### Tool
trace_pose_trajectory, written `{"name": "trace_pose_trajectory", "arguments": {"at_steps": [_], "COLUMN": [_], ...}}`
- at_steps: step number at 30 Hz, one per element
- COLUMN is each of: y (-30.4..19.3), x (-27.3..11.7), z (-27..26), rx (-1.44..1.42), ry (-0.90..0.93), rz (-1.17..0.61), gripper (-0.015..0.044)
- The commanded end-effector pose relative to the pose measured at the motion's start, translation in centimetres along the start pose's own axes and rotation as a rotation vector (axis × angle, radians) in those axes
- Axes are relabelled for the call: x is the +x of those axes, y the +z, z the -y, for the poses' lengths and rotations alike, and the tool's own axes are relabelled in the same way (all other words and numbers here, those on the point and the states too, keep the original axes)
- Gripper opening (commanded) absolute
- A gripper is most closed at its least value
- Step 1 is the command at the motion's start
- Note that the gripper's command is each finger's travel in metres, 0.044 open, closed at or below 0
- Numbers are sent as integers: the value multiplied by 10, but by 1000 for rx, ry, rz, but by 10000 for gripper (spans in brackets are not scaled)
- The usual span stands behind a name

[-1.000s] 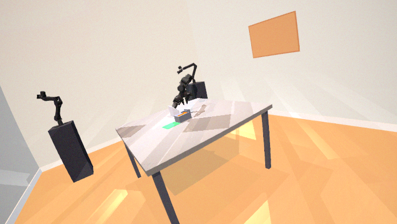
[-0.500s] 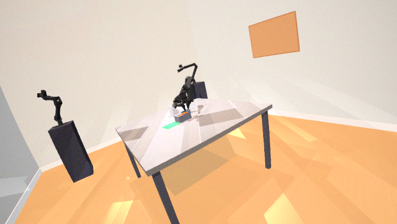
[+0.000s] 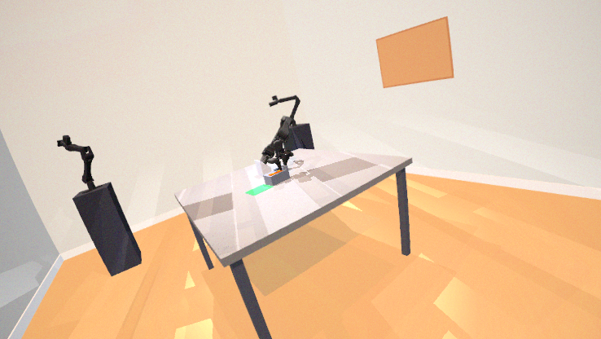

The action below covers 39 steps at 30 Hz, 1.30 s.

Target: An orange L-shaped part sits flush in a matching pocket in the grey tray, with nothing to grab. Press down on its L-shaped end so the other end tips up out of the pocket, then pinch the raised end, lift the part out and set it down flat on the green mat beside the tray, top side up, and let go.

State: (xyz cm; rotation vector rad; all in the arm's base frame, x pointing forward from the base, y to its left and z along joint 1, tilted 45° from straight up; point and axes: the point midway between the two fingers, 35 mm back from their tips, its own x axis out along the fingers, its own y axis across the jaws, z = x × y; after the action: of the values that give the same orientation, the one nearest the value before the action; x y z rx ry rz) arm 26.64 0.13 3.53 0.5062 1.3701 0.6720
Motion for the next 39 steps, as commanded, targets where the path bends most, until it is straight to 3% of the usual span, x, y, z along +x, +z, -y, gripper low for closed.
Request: {"name": "trace_pose_trajectory", "arguments": {"at_steps": [1, 13, 39], "y": [-1, -2, -2], "x": [8, 25, 12], "z": [0, -1, -13], "rx": [7, 7, 7], "ry": [6, 8, 8], "rz": [0, 0, 0], "gripper": [180, 180, 180]}}
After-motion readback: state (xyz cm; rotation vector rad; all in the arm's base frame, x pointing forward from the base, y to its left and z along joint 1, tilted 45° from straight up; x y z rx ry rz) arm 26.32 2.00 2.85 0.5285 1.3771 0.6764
